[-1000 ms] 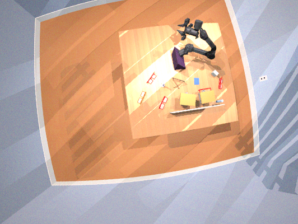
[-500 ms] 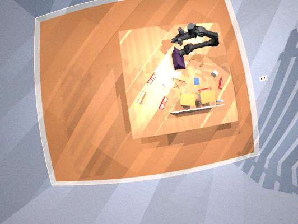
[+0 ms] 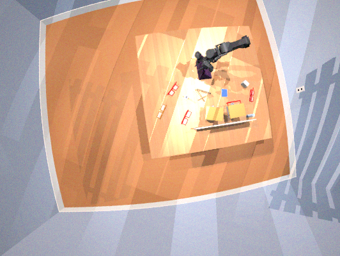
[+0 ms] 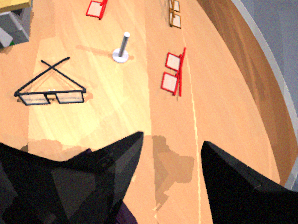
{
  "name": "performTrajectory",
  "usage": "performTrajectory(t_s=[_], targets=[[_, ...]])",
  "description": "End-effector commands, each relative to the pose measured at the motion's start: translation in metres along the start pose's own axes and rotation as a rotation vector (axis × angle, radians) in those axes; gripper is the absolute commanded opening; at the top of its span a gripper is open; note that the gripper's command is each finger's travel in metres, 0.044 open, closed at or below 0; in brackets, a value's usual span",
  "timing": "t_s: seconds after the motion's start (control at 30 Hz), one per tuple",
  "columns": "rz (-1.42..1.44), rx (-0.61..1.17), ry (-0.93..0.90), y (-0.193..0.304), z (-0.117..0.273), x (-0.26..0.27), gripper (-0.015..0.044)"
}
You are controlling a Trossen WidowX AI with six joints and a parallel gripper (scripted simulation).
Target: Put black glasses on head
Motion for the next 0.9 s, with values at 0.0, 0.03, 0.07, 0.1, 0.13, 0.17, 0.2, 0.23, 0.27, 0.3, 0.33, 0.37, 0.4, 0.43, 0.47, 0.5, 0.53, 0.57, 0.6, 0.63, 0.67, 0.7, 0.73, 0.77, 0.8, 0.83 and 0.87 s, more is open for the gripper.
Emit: performTrajectory(t_s=[0.0, 0.03, 0.07, 0.1, 0.13, 0.17, 0.2, 0.23, 0.27, 0.3, 0.33, 0.37, 0.4, 0.43, 0.47, 0.5, 0.53, 0.57, 0.6, 0.63, 0.67, 0.7, 0.73, 0.77, 0.8, 0.83, 0.87], targets=[[0.618, 0.074, -0.231, -0.032, -0.037, 0.048, 0.0200], [0.704, 0.079, -0.266, -0.035, -0.043, 0.055, 0.0200], [0.788, 0.083, -0.301, -0.038, -0.048, 0.062, 0.0200], [0.871, 0.085, -0.337, -0.040, -0.054, 0.070, 0.0200], [0.953, 0.085, -0.373, -0.043, -0.060, 0.078, 0.0200], [1.033, 0.084, -0.410, -0.044, -0.066, 0.085, 0.0200], [1.112, 0.082, -0.448, -0.046, -0.072, 0.093, 0.0200], [1.191, 0.078, -0.487, -0.047, -0.078, 0.101, 0.0200], [1.267, 0.072, -0.526, -0.048, -0.084, 0.109, 0.0200], [1.343, 0.064, -0.566, -0.048, -0.090, 0.116, 0.0200], [1.418, 0.055, -0.607, -0.048, -0.096, 0.124, 0.0200], [1.489, 0.044, -0.648, -0.049, -0.103, 0.132, 0.0200], [1.559, 0.032, -0.689, -0.049, -0.110, 0.140, 0.0200], [1.619, 0.019, -0.726, -0.049, -0.116, 0.146, 0.0200], [1.657, 0.010, -0.749, -0.049, -0.120, 0.151, 0.0200], [1.673, 0.006, -0.760, -0.049, -0.122, 0.153, 0.0200], [1.676, 0.006, -0.761, -0.049, -0.122, 0.153, 0.0200], [1.676, 0.006, -0.761, -0.049, -0.122, 0.153, 0.0200], [1.676, 0.006, -0.761, -0.049, -0.122, 0.153, 0.0200], [1.676, 0.006, -0.761, -0.049, -0.122, 0.153, 0.0200], [1.676, 0.006, -0.761, -0.049, -0.122, 0.153, 0.0200], [1.676, 0.006, -0.761, -0.051, -0.124, 0.152, 0.0200], [1.676, 0.006, -0.761, -0.052, -0.125, 0.152, 0.0200], [1.676, 0.006, -0.761, -0.052, -0.125, 0.152, 0.0200], [1.676, 0.006, -0.761, -0.052, -0.125, 0.152, 0.0174], [1.676, 0.006, -0.761, -0.052, -0.125, 0.152, 0.0147], [1.676, 0.006, -0.761, -0.052, -0.125, 0.152, 0.0121]])
Point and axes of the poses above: the point midway between the two fingers, 35 mm back from their tips, its own z axis back along the fingers, its own x axis across the jaws, y = z × x, the point moved 6 cm from there along z, back along the fingers
